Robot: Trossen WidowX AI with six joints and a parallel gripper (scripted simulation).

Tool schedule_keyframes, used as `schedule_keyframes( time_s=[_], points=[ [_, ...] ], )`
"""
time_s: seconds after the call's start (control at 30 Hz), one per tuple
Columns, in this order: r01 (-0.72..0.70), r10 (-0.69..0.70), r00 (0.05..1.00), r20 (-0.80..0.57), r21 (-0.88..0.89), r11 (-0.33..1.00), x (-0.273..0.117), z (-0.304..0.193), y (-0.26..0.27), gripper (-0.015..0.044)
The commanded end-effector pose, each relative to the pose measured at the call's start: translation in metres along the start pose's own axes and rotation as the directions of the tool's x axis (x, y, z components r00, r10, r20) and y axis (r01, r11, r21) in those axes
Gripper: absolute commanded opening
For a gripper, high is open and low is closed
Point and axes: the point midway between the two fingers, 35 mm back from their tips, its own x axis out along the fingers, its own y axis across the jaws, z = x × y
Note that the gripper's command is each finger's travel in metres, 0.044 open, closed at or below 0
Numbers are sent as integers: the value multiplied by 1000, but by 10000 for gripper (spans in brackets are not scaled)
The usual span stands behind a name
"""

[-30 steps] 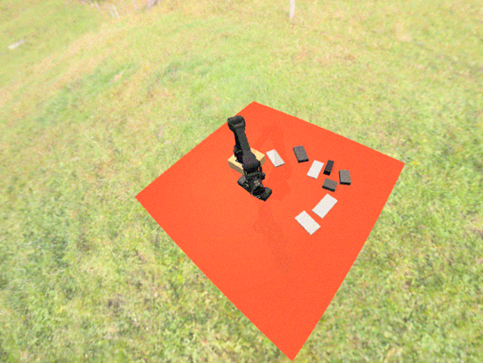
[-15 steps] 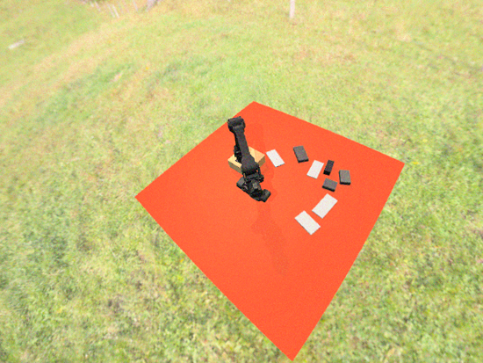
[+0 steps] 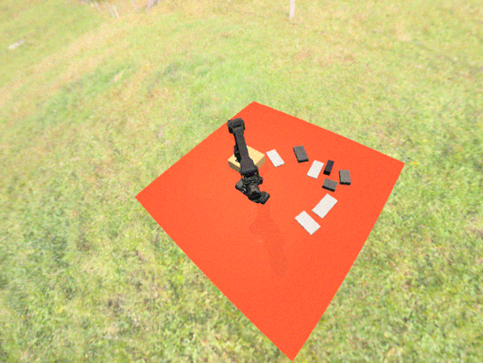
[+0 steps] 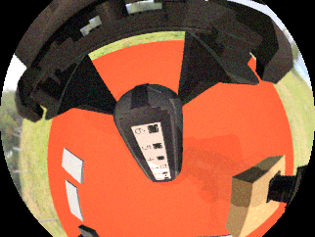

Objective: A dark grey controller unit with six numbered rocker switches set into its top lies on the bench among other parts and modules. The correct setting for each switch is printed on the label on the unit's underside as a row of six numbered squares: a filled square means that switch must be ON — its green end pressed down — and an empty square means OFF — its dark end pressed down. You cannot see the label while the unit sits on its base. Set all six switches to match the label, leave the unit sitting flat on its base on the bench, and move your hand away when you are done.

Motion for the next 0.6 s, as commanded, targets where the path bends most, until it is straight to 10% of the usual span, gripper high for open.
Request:
schedule_keyframes(
  time_s=[0.0, 0.57],
  points=[
    [-10, 10, 1000, 10, -7, 1000, 5, -1, 0, 338],
    [-10, 10, 1000, 9, -7, 1000, 14, -11, 0, 338]
  ],
)
